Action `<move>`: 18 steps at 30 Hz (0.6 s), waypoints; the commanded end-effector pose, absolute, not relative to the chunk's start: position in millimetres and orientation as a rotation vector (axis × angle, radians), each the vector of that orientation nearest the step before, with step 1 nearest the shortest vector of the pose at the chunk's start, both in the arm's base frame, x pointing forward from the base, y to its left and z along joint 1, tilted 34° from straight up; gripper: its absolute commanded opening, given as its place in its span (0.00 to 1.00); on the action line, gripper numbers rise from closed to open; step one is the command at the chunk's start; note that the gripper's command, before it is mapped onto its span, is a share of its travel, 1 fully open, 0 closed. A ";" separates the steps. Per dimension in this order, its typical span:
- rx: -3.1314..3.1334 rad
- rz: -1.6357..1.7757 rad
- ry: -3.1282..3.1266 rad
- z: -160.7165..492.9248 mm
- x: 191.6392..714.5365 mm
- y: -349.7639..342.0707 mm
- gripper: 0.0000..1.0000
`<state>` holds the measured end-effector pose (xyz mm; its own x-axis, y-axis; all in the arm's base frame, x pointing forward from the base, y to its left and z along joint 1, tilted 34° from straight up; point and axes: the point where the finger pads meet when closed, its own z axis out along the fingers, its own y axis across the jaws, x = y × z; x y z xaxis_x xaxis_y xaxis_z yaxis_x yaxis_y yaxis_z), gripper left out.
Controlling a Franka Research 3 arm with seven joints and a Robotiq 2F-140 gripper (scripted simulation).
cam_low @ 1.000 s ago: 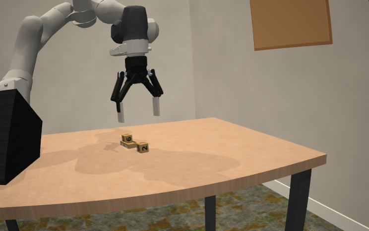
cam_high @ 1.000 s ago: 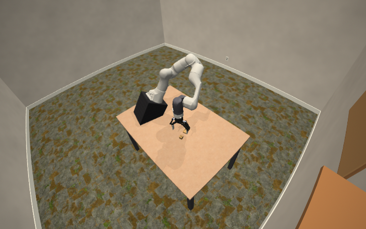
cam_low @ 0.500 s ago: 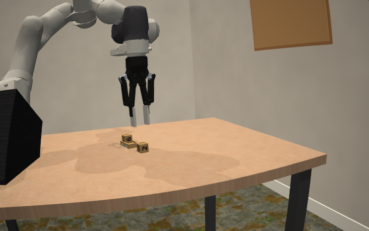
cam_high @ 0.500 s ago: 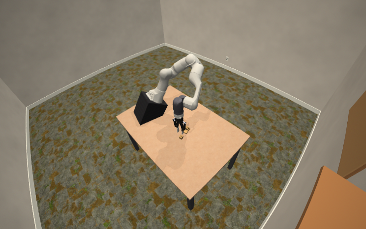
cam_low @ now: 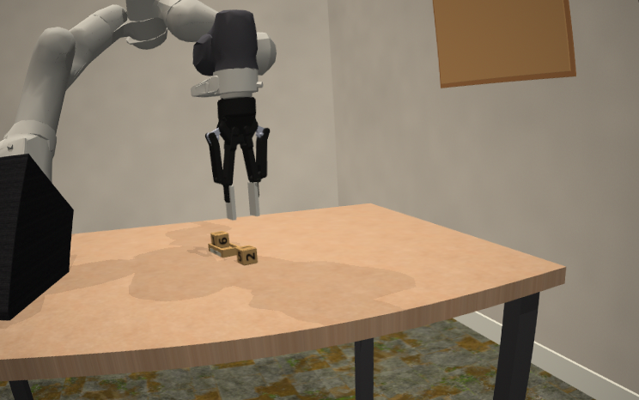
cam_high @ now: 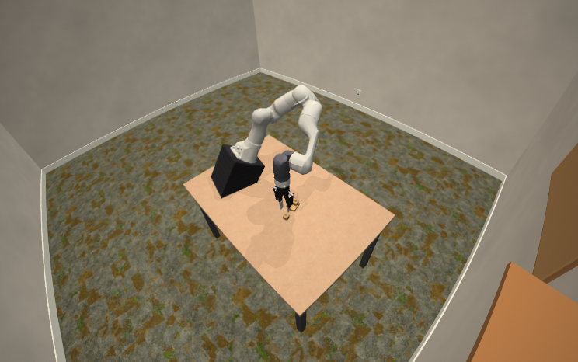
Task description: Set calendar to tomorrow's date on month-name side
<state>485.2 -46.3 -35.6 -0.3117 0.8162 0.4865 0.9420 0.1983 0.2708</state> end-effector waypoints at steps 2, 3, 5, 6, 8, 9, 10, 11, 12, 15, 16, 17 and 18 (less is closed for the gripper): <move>-1.685 -0.772 -2.230 -35.6 485.2 -45.7 0.29; -1.685 -0.772 -2.230 -35.6 485.2 -45.7 0.29; -1.685 -0.772 -2.230 -35.6 485.2 -45.7 0.29; -1.685 -0.772 -2.230 -35.6 485.2 -45.7 0.29; -1.685 -0.772 -2.230 -35.6 485.2 -45.7 0.29; -1.685 -0.772 -2.230 -35.7 485.2 -45.6 0.29; -1.685 -0.772 -2.230 -35.8 485.2 -45.6 0.29; -1.685 -0.772 -2.230 -36.0 485.2 -45.5 0.29; -1.685 -0.772 -2.230 -36.0 485.2 -45.5 0.29; -1.685 -0.772 -2.230 -36.4 485.3 -45.2 0.29; -1.685 -0.772 -2.230 -36.7 485.4 -45.0 0.29; -1.685 -0.772 -2.230 -37.1 485.4 -44.7 0.29; -1.685 -0.772 -2.230 -37.6 485.5 -44.4 0.29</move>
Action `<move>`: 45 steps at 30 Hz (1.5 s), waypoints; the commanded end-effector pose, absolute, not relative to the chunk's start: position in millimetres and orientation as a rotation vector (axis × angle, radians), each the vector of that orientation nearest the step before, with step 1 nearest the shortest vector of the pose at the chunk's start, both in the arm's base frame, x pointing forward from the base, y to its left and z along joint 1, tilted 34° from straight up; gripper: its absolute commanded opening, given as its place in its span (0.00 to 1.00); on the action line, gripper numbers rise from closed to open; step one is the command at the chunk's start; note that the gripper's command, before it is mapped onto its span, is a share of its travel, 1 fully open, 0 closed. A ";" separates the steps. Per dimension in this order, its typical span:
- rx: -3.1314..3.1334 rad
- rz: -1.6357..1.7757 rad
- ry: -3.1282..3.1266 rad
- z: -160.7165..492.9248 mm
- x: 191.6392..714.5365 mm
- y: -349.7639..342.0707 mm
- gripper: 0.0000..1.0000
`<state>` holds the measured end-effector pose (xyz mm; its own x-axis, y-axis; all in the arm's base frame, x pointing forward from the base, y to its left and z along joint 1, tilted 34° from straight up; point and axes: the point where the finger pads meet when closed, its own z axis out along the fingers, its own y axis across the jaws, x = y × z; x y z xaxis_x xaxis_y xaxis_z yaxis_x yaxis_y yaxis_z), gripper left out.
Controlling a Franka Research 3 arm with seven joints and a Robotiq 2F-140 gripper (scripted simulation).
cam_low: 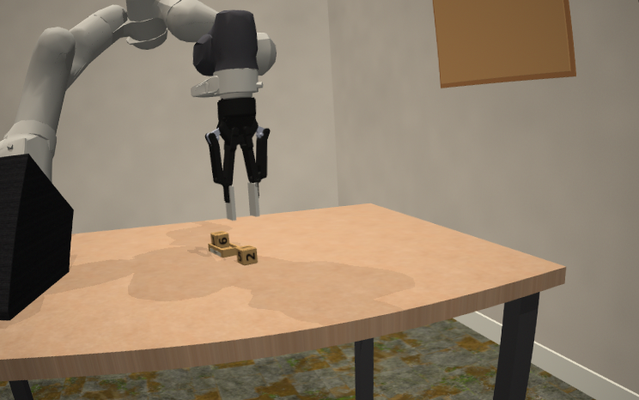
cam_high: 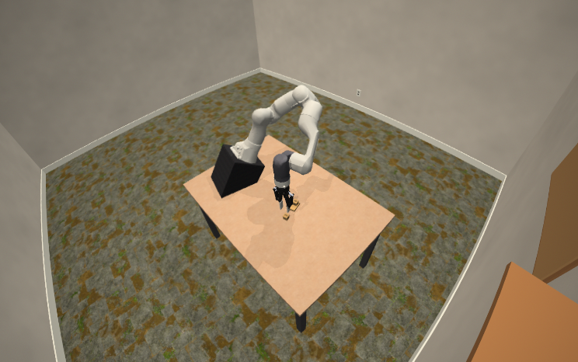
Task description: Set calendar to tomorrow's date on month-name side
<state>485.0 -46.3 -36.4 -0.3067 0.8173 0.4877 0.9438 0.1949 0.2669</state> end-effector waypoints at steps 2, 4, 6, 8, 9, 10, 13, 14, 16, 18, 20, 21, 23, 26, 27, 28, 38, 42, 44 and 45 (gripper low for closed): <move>-1.685 -0.772 -2.230 -38.7 485.7 -43.7 0.29; -1.685 -0.772 -2.230 -40.0 485.9 -42.8 0.29; -1.685 -0.772 -2.230 -41.7 486.1 -41.6 0.29; -1.685 -0.772 -2.230 -43.6 486.4 -40.4 0.29; -1.685 -0.772 -2.230 -44.6 486.6 -39.7 0.29; -1.685 -0.772 -2.230 -45.7 486.8 -38.9 0.29; -1.685 -0.772 -2.230 -46.9 487.0 -38.2 0.29; -1.685 -0.772 -2.230 -48.1 487.2 -37.4 0.29; -1.685 -0.772 -2.230 -50.5 487.6 -35.7 0.29; -1.685 -0.772 -2.230 -53.1 488.0 -34.0 0.29; -1.685 -0.772 -2.230 -55.7 488.4 -32.3 0.29; -1.685 -0.772 -2.230 -57.1 488.6 -31.4 0.29; -1.685 -0.772 -2.230 -59.7 489.0 -29.6 0.29; -1.685 -0.772 -2.230 -63.6 489.6 -27.0 0.29; -1.685 -0.772 -2.230 -64.8 489.8 -26.2 0.29; -1.685 -0.772 -2.230 -64.8 489.8 -26.2 0.29; -1.685 -0.772 -2.230 -73.8 491.3 -20.2 0.29; -1.685 -0.772 -2.230 -76.2 491.7 -18.6 0.29; -1.685 -0.772 -2.230 -77.0 491.8 -18.1 0.29; -1.685 -0.772 -2.230 -77.0 491.8 -18.1 0.29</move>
